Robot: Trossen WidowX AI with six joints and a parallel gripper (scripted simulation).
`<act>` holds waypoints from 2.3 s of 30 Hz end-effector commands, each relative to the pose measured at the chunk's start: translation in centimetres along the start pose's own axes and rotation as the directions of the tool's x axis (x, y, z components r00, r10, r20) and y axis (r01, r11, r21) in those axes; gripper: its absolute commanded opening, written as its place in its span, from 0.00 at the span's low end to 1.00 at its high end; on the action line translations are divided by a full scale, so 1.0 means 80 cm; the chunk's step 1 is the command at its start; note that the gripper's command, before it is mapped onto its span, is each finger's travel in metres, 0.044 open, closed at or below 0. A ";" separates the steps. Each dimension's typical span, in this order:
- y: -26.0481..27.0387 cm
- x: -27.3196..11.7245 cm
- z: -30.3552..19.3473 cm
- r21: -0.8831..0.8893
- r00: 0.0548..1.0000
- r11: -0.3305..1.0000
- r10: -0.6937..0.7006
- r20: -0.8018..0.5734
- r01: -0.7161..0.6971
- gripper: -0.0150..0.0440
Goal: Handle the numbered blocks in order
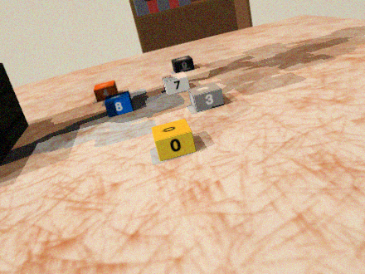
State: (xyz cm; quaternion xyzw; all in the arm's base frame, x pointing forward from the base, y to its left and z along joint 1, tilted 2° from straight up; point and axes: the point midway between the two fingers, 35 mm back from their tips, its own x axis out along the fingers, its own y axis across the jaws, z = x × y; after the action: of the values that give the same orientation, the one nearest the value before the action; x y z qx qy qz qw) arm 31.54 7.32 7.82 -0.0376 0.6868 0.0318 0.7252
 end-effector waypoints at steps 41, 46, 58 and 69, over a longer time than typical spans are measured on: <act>-0.045 0.125 -0.087 0.000 1.000 1.000 0.000 -0.003 0.000 0.93; -0.045 0.134 -0.087 0.000 1.000 1.000 0.000 -0.003 0.000 0.93; -0.045 0.145 -0.088 0.000 1.000 1.000 0.000 -0.003 0.000 0.71; -0.045 0.145 -0.088 0.000 1.000 1.000 0.000 -0.003 0.000 0.46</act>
State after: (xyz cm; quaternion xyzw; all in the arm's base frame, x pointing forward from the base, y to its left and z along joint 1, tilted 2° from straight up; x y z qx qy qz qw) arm 25.57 2.95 -4.00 -0.0368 0.6870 0.0289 0.7251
